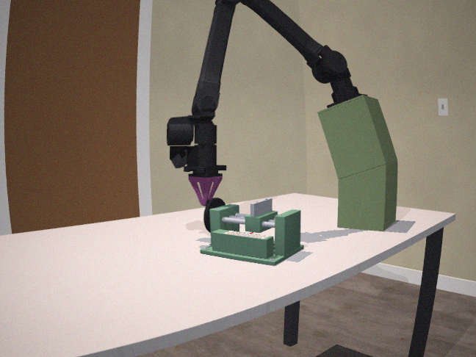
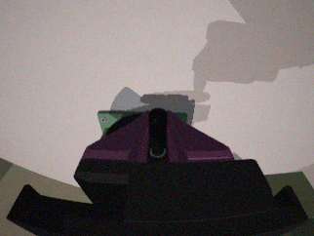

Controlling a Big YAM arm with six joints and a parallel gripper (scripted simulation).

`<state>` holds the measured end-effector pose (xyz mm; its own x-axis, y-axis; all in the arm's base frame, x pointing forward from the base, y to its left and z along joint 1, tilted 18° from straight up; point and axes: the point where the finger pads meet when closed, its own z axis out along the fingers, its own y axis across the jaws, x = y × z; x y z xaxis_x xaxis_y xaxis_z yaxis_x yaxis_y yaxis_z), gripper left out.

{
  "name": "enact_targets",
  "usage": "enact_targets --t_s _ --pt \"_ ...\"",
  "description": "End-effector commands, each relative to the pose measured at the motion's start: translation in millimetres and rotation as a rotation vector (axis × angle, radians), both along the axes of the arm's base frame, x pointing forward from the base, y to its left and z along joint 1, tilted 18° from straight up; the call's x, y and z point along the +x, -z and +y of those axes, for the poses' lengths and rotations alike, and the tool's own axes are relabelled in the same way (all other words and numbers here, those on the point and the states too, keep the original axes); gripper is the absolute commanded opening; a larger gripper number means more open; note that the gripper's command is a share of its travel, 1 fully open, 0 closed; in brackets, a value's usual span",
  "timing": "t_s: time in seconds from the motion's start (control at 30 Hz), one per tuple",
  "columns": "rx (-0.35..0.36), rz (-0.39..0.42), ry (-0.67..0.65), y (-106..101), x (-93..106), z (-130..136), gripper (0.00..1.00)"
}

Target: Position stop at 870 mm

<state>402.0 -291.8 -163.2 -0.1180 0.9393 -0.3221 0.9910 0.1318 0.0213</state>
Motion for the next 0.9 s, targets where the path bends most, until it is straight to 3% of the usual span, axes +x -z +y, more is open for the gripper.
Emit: enact_targets --t_s 0.0,0.6,0.73,0.87 --pt "0.01 0.058 0.014 9.7 -26.7 -3.8 0.06" --pt "0.006 0.051 0.014 24.7 -31.6 -10.4 0.06" --pt "-0.015 0.019 0.015 25.4 -17.3 -21.6 0.06" --pt "-0.015 0.02 0.015 34.8 -17.2 -24.3 0.06"
